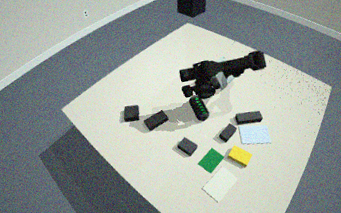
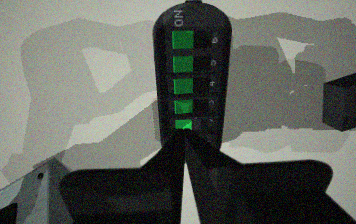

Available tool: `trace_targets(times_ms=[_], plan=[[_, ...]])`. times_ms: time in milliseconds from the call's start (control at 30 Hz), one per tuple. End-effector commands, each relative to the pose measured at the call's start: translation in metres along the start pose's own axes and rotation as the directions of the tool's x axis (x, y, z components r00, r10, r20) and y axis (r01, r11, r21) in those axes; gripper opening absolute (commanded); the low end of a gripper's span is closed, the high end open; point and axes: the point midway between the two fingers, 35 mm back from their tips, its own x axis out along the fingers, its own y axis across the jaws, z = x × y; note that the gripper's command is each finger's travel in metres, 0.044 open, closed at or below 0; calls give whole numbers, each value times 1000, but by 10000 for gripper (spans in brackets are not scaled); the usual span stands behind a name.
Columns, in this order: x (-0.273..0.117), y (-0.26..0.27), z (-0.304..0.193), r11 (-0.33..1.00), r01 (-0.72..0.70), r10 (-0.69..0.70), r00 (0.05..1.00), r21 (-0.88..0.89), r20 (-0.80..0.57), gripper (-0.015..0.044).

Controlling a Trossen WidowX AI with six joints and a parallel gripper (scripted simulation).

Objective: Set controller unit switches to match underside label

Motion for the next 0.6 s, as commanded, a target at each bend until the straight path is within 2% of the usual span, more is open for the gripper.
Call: trace_targets(times_ms=[0,567], plan=[[-1,0,7,1000,4,-4,1000,-3,3,0],[24,-1,8,1000,5,-5,1000,-3,3,0]])
